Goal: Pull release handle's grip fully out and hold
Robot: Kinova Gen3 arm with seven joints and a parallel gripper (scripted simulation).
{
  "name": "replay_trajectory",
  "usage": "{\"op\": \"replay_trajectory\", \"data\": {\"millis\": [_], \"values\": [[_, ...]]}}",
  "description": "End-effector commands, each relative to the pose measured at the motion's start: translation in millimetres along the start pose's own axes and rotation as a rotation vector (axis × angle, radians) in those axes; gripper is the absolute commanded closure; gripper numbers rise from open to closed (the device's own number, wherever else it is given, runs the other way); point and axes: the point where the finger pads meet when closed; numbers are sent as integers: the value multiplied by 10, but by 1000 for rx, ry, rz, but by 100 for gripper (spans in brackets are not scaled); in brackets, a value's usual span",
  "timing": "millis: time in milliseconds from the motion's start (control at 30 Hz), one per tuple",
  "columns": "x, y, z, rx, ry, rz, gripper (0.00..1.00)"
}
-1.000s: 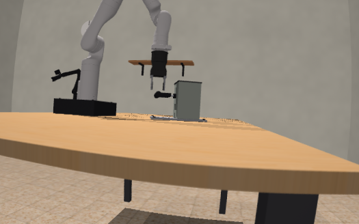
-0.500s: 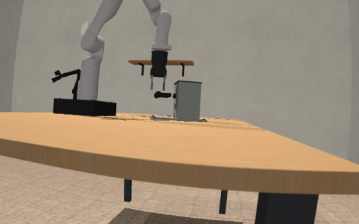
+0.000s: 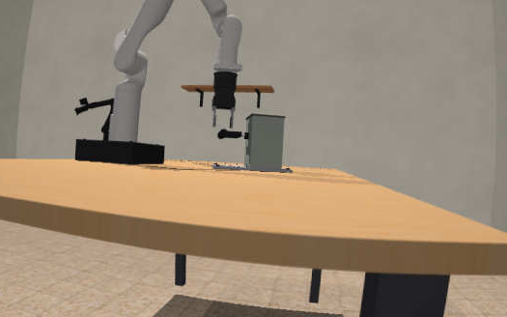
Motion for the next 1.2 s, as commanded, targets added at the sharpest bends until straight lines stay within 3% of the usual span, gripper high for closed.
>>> {"op": "replay_trajectory", "data": {"millis": [0,1167], "values": [[-4,0,0,0,1,0,4],[-4,1,-289,0,1,0,4]]}}
Point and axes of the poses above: the point where the finger pads meet when closed, its own z axis back along the fingers, its own x axis across the jaws, y = z × x, and after that the axes turned 4 degrees about z, right-handed
